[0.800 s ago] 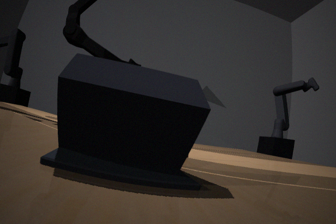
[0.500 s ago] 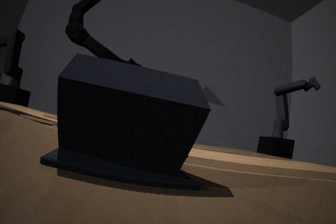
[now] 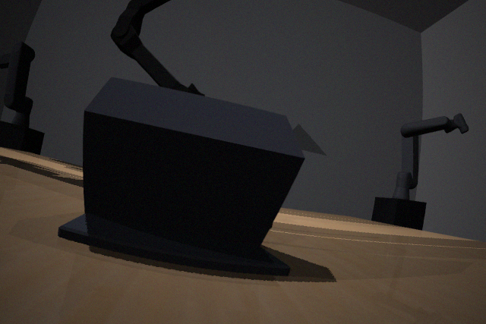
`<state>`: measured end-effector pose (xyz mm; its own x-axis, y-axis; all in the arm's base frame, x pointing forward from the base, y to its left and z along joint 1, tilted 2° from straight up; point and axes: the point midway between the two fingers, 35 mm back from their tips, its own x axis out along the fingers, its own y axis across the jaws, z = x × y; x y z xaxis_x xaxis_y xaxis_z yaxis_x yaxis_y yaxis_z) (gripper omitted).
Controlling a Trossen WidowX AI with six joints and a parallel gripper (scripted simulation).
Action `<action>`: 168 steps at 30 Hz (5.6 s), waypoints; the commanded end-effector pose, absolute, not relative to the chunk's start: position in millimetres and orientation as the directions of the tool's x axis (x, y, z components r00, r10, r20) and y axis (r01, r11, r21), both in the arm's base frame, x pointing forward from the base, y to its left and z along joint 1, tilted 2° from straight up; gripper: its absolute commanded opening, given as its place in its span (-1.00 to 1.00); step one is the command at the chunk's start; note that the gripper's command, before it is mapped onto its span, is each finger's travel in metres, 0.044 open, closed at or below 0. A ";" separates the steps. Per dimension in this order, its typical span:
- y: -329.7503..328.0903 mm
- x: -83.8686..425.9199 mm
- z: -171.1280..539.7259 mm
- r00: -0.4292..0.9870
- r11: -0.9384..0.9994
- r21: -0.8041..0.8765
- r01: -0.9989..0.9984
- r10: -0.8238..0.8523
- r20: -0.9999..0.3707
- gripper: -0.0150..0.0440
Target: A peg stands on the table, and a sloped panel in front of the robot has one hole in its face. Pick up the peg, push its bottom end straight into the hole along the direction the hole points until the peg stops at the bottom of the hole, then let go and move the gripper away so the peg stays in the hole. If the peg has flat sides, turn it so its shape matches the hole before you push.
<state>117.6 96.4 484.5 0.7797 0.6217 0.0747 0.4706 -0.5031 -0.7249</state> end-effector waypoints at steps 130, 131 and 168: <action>152.5 262.8 10.4 0.029 -0.316 -0.039 -0.948 0.037 -0.999 1.00; 152.6 262.7 8.8 0.029 -0.316 -0.039 -0.948 0.037 -0.999 1.00; 152.3 263.5 6.1 0.032 -0.318 -0.041 -0.947 0.034 -0.999 -0.49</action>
<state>263.0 152.1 3.5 0.0310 0.0336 -0.9990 -0.9470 -0.3186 -0.0401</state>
